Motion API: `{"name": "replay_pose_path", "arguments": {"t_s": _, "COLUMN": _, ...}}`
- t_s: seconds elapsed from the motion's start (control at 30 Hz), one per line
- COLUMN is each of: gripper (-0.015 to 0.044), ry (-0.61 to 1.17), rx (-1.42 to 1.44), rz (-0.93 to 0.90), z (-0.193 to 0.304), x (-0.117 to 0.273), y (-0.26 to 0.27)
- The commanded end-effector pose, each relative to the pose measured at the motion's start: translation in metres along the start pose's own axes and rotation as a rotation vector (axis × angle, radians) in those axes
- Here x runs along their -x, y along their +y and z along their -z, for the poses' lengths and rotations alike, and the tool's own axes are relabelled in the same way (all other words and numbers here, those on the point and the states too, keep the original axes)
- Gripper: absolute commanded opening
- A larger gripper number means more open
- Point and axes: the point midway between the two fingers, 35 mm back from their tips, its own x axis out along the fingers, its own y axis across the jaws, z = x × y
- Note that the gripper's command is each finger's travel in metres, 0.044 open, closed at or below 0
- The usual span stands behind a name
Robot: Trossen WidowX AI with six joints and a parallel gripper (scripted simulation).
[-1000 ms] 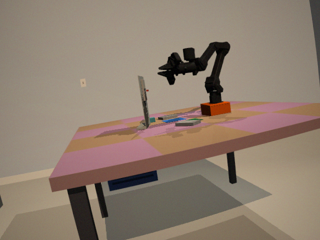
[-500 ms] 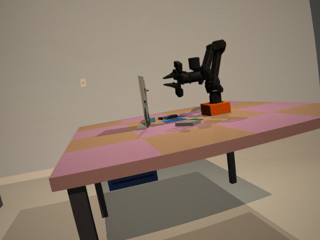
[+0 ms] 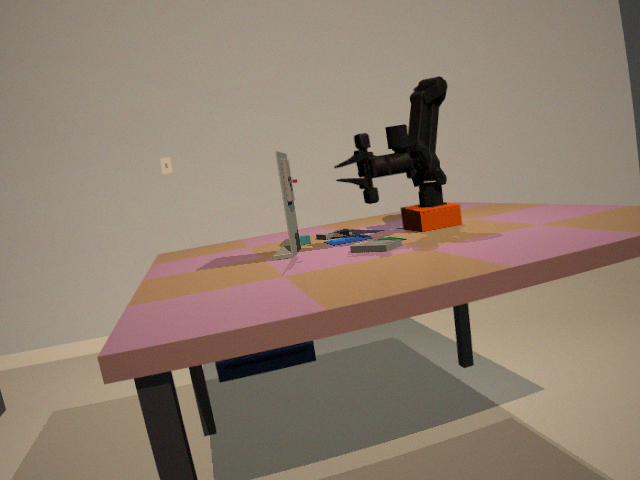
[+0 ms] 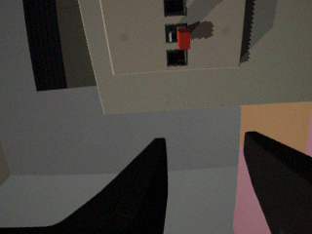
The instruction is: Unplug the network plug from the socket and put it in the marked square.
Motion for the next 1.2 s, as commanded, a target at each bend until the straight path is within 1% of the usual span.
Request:
{"name": "replay_pose_path", "arguments": {"t_s": 0.0, "gripper": 0.0156, "ry": -0.007, "rx": -0.015, "rz": -0.001, "z": -0.002, "x": -0.001, "y": -0.001}}
{"name": "replay_pose_path", "arguments": {"t_s": 0.63, "gripper": 0.0156, "ry": 0.016, "rx": -0.016, "rz": -0.03, "z": -0.017, "x": -0.055, "y": 0.0}}
{"name": "replay_pose_path", "arguments": {"t_s": 1.17, "gripper": 0.0156, "ry": 0.017, "rx": -0.016, "rz": -0.032, "z": -0.021, "x": -0.076, "y": 0.002}}
